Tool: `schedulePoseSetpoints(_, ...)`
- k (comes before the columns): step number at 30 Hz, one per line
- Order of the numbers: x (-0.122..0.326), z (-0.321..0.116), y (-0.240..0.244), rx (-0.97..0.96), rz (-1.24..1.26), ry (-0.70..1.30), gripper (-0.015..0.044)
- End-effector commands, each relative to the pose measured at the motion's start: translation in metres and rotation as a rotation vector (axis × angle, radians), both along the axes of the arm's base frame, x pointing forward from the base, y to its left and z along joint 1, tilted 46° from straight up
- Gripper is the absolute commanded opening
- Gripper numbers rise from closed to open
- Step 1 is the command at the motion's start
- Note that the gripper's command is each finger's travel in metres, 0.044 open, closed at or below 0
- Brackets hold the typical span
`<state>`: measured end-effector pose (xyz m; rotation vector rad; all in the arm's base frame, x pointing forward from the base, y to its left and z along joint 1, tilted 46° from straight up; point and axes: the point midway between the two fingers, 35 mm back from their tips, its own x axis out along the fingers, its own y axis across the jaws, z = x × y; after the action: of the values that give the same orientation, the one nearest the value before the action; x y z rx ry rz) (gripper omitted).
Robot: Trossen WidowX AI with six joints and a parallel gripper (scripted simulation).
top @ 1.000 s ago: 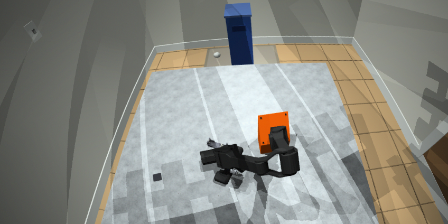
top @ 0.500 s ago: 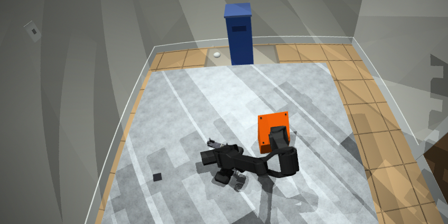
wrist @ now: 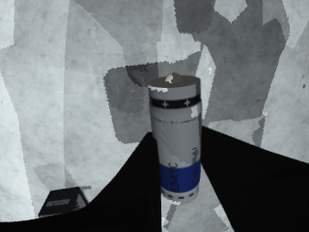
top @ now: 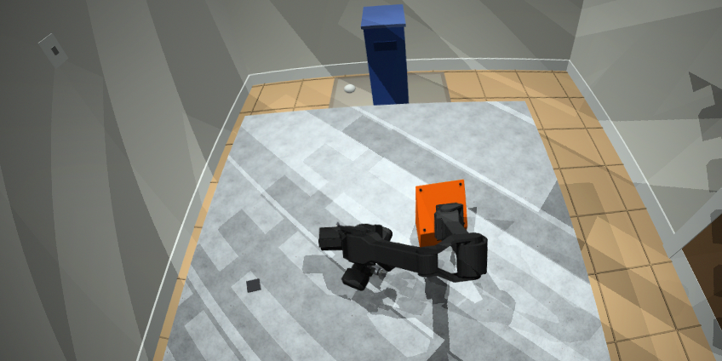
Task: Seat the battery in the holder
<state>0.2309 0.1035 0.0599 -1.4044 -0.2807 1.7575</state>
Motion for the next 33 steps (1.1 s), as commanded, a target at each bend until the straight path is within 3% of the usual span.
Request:
schedulePoseSetpoints(1,0.005,0.000,-0.006,-0.002,-0.087,0.087,0.0078)
schedulePoseSetpoints(33,0.053,-0.051,-0.081,-0.034,-1.422,1.436,0.0078)
